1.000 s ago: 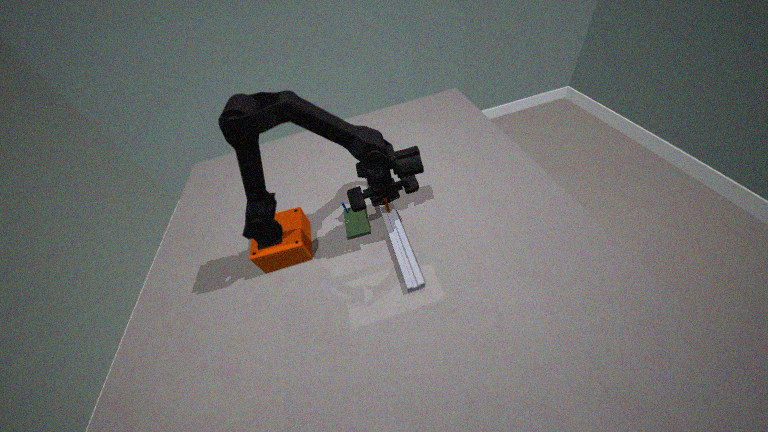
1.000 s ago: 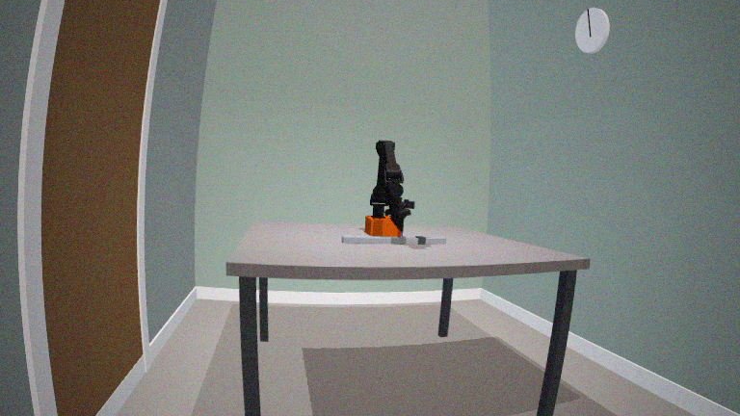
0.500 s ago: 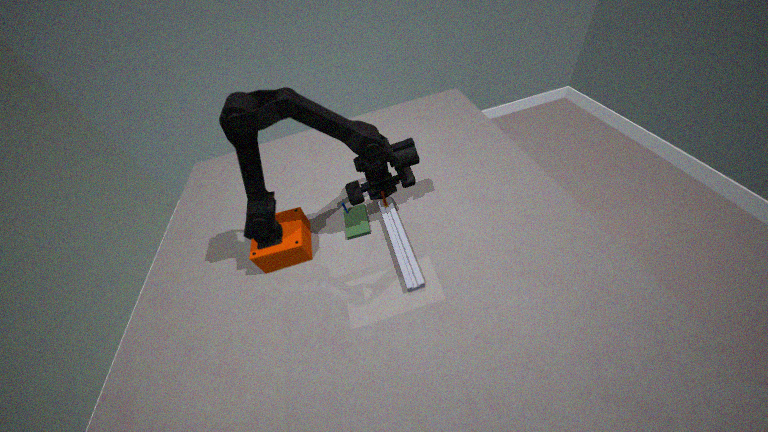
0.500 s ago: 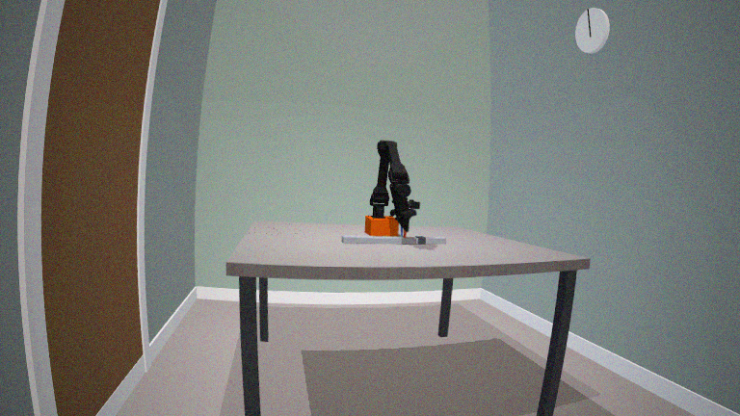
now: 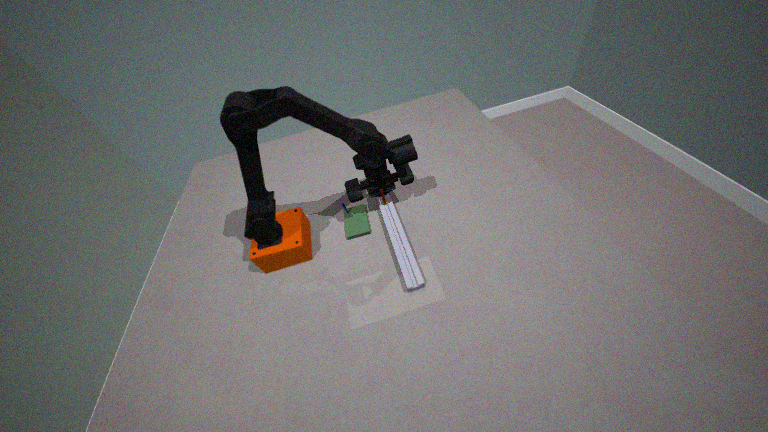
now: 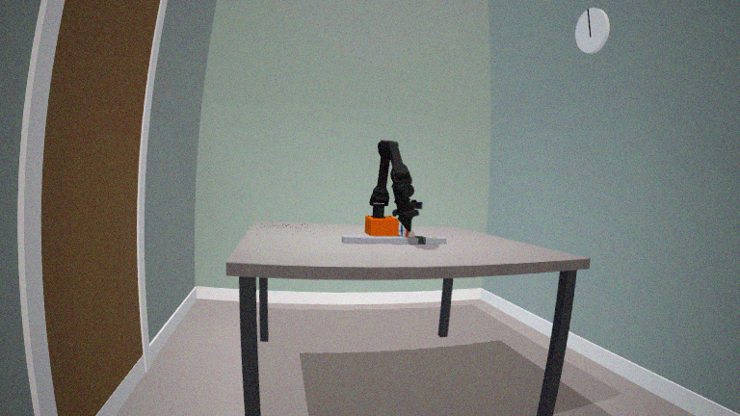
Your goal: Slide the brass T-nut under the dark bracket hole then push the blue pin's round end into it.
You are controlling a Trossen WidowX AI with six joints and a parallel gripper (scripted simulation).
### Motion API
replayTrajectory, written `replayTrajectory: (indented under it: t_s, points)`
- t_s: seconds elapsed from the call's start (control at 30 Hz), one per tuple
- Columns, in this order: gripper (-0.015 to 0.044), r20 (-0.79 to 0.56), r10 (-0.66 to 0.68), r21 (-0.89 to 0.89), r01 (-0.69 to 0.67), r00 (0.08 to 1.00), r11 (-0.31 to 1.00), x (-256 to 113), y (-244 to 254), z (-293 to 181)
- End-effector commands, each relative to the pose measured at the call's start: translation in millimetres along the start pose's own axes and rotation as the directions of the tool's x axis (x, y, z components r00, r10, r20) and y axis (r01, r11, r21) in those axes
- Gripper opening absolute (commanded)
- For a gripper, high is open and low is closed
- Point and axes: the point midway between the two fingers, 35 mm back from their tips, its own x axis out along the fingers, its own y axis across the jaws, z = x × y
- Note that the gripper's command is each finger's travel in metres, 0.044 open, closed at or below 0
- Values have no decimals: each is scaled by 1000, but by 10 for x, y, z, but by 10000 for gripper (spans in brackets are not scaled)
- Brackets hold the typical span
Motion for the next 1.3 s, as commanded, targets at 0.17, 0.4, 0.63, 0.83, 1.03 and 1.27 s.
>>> replayTrajectory:
  t_s: [0.17,0.4,0.63,0.83,1.03,1.27]
  points:
    - [-150,-2,-2,4,2,1000,1000,12,-2,33]
    - [-150,0,0,-1,0,1000,1000,8,0,28]
    - [-45,0,0,-1,0,1000,1000,8,0,28]
    - [113,0,0,-1,0,1000,1000,8,0,28]
    - [145,0,0,-1,0,1000,1000,8,0,28]
    - [329,-248,24,339,64,968,939,-676,-38,331]
